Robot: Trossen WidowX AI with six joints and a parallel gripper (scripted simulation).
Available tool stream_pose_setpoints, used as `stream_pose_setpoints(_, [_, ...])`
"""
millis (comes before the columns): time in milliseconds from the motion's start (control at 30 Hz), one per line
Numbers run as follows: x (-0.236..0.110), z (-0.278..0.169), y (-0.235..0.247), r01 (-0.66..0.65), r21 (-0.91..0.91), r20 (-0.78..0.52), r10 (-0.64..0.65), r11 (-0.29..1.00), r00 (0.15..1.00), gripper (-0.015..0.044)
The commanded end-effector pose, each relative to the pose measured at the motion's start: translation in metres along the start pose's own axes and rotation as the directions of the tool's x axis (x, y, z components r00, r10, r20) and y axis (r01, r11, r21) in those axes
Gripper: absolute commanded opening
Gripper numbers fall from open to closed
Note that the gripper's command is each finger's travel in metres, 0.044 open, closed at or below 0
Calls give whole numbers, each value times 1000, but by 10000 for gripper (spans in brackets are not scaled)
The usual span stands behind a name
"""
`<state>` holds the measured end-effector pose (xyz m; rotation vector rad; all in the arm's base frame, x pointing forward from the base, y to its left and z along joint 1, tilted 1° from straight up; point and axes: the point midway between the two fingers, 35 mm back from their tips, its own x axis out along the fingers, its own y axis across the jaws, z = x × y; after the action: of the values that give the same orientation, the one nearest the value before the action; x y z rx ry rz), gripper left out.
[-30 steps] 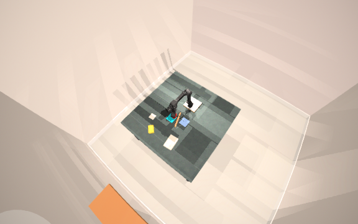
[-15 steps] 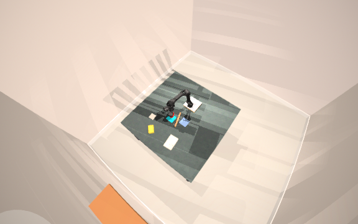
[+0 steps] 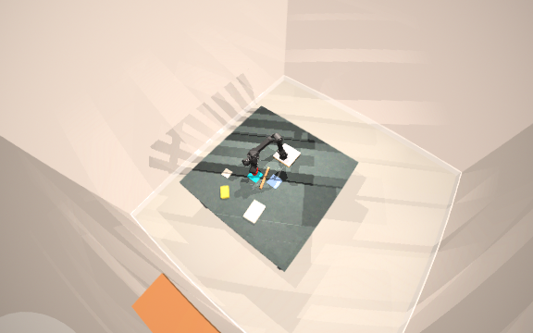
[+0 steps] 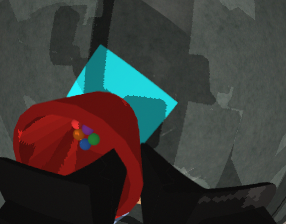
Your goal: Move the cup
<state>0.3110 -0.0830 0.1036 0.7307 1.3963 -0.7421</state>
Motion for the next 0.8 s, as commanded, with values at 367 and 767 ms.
stream_pose_setpoints(367, [25,-2,-2,9,-6,-12,-9,1000,1000,0])
stream_pose_setpoints(767, [42,-2,-2,9,-6,-12,-9,1000,1000,0])
